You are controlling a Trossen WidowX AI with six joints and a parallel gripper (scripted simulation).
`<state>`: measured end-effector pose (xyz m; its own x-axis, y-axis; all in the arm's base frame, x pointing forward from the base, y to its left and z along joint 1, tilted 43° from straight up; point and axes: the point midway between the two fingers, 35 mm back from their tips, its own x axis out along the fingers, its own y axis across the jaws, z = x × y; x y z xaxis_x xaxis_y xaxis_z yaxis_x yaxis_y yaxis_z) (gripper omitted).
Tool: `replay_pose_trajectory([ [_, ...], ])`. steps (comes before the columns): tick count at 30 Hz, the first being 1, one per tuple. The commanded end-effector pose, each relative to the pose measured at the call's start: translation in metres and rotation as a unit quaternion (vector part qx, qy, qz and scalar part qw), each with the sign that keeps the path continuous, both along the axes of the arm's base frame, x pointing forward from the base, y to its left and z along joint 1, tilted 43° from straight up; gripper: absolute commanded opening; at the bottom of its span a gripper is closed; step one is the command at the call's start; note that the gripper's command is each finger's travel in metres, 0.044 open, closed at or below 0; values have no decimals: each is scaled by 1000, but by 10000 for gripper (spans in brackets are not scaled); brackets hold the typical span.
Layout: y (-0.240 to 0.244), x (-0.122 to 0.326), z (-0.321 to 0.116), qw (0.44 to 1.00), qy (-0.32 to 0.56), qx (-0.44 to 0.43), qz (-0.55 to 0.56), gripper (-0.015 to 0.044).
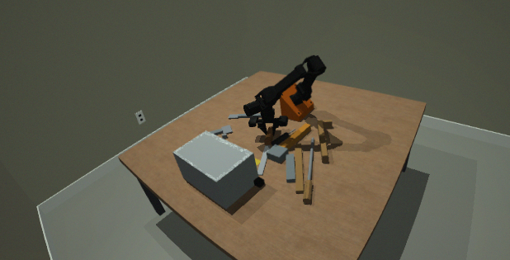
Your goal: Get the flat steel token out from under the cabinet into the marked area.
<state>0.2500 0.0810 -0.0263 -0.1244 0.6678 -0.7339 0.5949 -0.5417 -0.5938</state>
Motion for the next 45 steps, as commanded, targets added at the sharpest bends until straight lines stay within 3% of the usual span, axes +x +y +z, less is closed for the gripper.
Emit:
replay_pose_trajectory([
  [1, 4, 0, 5, 1000, -4, 3, 2, 0],
  [45, 25, -11, 26, 1000, -4, 3, 2, 0],
])
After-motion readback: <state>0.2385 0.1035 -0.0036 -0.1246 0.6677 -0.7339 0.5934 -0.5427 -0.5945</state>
